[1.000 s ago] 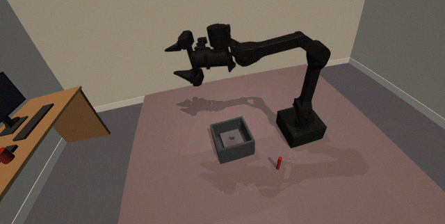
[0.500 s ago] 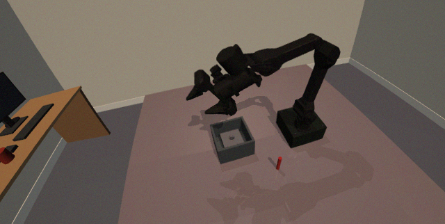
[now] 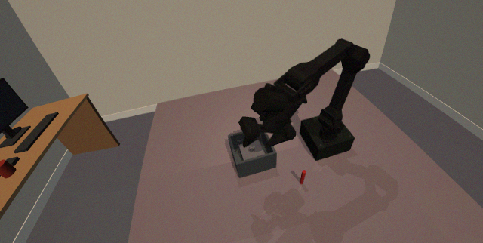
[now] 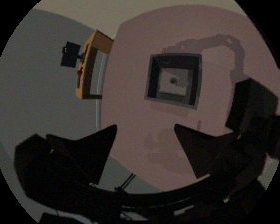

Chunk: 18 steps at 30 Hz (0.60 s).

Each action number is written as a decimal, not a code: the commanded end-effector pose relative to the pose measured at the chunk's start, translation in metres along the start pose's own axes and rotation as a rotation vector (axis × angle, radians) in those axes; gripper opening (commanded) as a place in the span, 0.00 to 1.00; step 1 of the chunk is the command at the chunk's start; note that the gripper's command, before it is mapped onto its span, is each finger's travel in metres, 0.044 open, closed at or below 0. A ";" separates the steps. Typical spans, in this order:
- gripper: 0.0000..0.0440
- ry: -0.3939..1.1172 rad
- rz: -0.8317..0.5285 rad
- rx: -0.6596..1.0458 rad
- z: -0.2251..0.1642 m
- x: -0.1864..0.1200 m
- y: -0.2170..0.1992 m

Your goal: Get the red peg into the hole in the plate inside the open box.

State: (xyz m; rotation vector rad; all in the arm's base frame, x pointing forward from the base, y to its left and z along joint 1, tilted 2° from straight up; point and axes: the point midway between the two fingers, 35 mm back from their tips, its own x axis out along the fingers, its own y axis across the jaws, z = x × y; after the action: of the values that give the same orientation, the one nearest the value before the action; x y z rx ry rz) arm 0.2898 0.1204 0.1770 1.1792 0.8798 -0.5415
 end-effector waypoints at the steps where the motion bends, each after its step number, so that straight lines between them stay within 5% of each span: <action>1: 1.00 0.038 -0.141 -0.023 -0.017 0.001 -0.038; 18: 1.00 0.092 -0.533 -0.104 -0.055 0.011 -0.142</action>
State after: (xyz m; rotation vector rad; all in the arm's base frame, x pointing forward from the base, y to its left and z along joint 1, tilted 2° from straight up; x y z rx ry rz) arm 0.1818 0.1280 0.0947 0.9080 1.2577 -0.8282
